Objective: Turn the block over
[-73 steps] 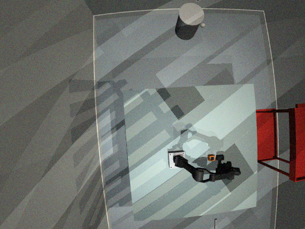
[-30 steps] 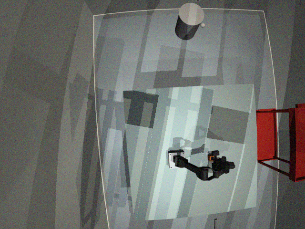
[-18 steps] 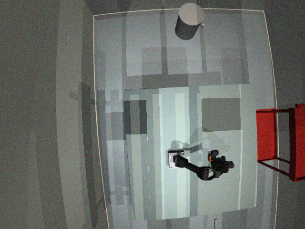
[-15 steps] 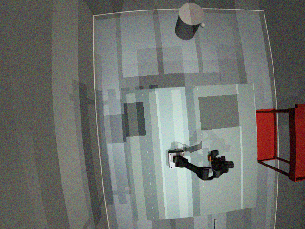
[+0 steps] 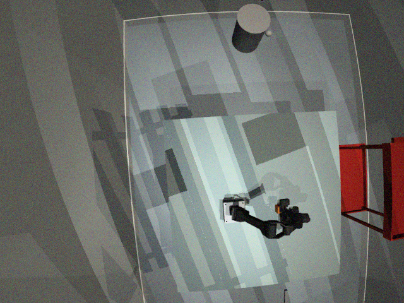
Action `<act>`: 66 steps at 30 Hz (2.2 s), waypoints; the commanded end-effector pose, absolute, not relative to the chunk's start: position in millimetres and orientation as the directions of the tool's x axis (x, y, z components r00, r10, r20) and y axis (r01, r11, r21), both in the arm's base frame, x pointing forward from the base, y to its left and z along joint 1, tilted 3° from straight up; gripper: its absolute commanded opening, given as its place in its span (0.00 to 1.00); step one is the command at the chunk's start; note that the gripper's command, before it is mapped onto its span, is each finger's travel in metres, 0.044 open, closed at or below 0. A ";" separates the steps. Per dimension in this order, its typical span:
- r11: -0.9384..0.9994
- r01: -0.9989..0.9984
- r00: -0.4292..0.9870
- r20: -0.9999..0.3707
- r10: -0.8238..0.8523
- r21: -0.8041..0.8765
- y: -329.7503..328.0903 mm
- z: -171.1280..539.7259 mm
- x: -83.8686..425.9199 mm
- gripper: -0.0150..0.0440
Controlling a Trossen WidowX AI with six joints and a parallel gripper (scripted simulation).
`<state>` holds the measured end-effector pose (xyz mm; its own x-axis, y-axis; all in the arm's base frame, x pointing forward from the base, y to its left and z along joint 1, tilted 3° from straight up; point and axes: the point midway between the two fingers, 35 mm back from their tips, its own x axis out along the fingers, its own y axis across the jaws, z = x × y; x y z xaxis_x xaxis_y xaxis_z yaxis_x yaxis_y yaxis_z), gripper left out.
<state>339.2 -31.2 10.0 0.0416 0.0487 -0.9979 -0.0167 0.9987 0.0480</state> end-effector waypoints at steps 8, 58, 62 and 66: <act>0.999 -0.012 0.042 -0.998 0.050 0.050 -32.5 39.6 338.2 0.25; 0.999 -0.005 0.604 -0.796 0.041 0.048 -34.4 17.2 342.4 0.25; 0.999 -0.003 0.647 -0.762 0.039 0.048 -34.8 9.8 345.9 0.25; 0.999 -0.003 0.688 -0.725 0.038 0.049 -34.9 3.8 348.0 0.25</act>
